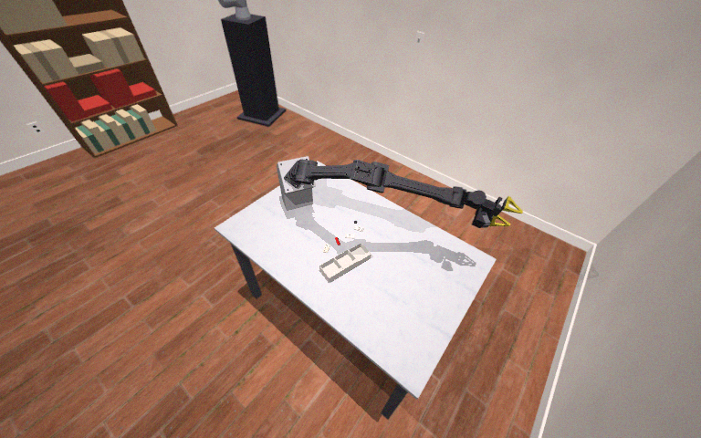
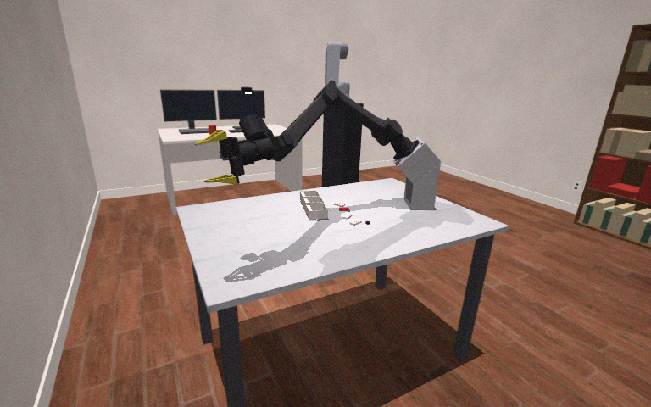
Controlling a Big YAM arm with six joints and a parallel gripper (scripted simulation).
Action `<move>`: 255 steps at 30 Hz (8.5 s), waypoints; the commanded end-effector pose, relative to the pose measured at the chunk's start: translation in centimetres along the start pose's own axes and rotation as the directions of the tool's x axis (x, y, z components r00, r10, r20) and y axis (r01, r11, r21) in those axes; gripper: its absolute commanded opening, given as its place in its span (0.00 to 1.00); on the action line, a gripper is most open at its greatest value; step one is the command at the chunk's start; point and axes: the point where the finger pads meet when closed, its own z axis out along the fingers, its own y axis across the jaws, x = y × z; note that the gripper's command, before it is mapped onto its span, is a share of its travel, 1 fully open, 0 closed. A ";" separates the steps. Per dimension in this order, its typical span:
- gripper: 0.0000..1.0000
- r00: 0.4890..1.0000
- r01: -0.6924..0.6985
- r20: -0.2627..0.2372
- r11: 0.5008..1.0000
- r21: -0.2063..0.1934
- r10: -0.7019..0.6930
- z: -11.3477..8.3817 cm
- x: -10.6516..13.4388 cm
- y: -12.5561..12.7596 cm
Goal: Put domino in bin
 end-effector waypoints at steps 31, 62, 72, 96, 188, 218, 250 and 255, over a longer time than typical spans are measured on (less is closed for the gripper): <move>0.09 1.000 0.000 0.000 1.000 -0.001 0.000 0.0 0.0 0.0; 0.09 0.999 -0.011 0.037 0.998 -0.061 0.013 2.0 -3.3 -6.6; 0.09 0.997 0.071 -0.033 0.996 0.052 -0.069 -0.3 -2.6 -7.8; 0.09 0.988 0.152 -0.044 0.975 0.164 -0.146 -2.0 -5.3 -11.9; 0.09 0.453 0.891 -0.825 0.133 0.435 -0.339 -46.4 -18.0 -13.9; 0.09 0.178 0.973 -0.976 -0.124 0.193 -0.127 -67.1 -21.7 -17.6; 0.09 0.203 0.970 -0.965 -0.102 0.222 -0.168 -63.7 -21.1 -16.5; 0.09 0.202 0.970 -0.965 -0.101 0.221 -0.168 -63.6 -21.0 -16.5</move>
